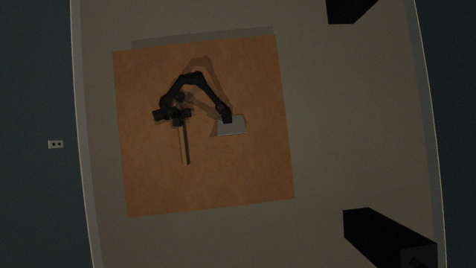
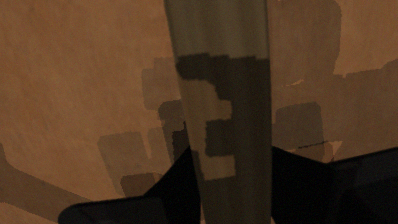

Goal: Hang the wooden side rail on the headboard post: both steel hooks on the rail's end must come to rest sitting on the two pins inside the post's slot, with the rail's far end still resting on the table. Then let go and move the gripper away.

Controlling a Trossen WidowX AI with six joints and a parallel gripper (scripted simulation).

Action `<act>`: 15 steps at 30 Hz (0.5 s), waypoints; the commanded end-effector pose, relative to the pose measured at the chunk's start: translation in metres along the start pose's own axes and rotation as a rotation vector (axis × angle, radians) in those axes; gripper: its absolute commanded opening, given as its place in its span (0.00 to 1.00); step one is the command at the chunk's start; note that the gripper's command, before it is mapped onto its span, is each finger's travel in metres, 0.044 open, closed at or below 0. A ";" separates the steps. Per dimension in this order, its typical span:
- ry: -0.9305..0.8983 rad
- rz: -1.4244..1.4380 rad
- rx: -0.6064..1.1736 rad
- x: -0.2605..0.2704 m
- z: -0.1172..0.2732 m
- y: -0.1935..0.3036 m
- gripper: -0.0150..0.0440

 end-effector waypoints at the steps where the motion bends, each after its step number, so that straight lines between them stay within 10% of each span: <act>1: 0.008 0.008 -0.003 0.000 0.005 -0.002 0.25; 15: 0.008 0.008 -0.003 0.000 0.007 -0.002 0.25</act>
Point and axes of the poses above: the point midway between the two fingers, 35 mm back from their tips, its own z axis back along the fingers, its own x axis across the jaws, y = z × x, the point moved 5 cm from there along z, back along the fingers, and after that the axes turned 6 degrees about z, right-handed, at the moved point
